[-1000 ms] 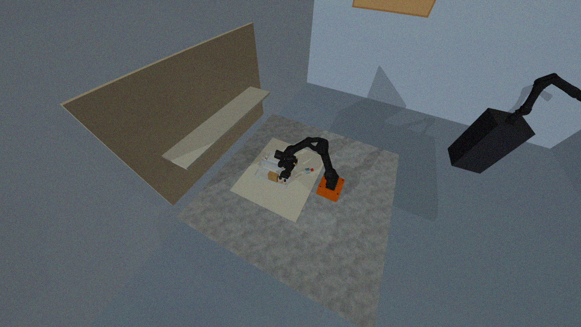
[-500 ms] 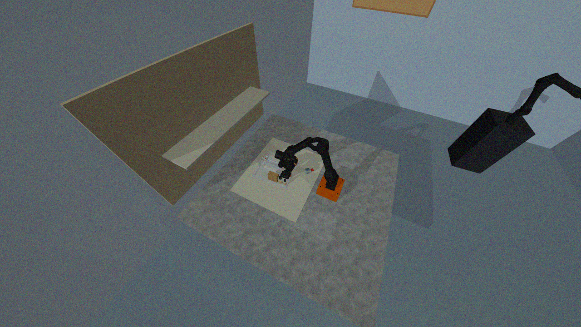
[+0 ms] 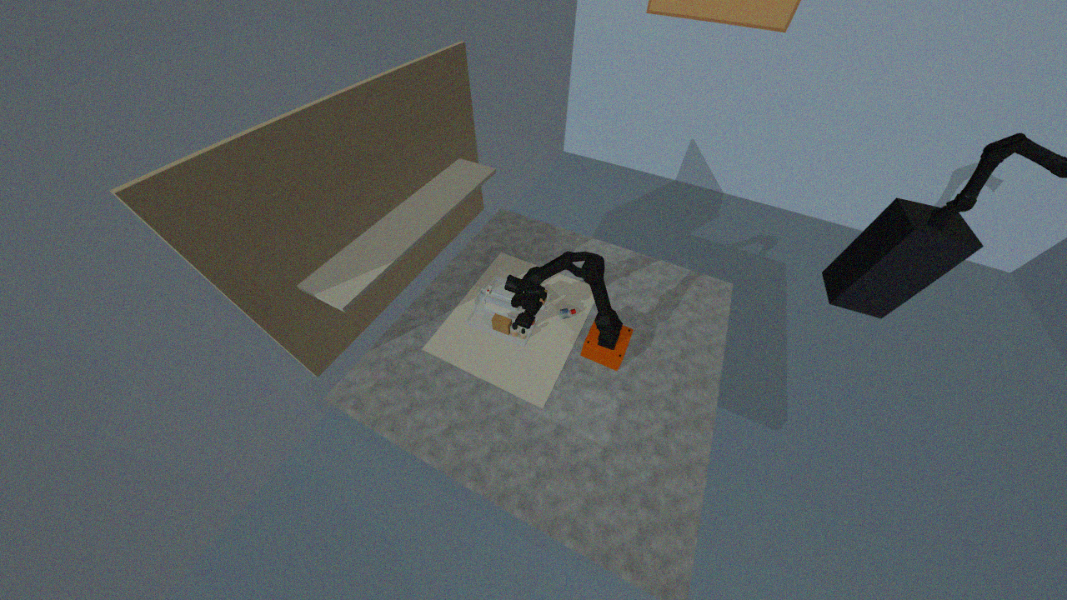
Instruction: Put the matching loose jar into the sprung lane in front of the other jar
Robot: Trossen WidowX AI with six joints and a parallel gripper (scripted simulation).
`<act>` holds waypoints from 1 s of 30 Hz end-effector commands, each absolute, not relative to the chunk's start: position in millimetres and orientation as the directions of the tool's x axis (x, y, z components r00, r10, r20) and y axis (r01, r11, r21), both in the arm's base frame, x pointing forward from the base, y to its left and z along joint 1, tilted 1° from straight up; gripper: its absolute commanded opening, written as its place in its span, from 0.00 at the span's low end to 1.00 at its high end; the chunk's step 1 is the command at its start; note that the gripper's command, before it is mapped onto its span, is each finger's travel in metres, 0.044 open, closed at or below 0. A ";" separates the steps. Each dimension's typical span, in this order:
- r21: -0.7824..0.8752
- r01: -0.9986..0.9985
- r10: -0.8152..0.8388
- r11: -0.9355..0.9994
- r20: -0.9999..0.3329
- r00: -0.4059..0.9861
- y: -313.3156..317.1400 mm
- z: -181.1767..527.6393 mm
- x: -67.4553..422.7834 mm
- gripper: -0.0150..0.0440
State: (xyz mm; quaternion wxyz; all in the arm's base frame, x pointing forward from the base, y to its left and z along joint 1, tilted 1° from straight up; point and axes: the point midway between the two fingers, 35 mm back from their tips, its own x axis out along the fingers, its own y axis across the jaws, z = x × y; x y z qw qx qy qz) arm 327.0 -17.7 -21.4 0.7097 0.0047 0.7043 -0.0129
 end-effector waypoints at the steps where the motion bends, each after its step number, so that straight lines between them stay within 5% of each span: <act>1: -0.010 0.026 -0.010 1.000 -1.000 0.007 -17.7 -21.4 327.0 0.48; 7: -0.010 0.026 -0.010 1.000 -1.000 0.007 -17.7 -21.4 327.0 0.71; 30: -0.010 0.026 -0.010 1.000 -1.000 0.006 -17.6 -0.1 309.5 0.71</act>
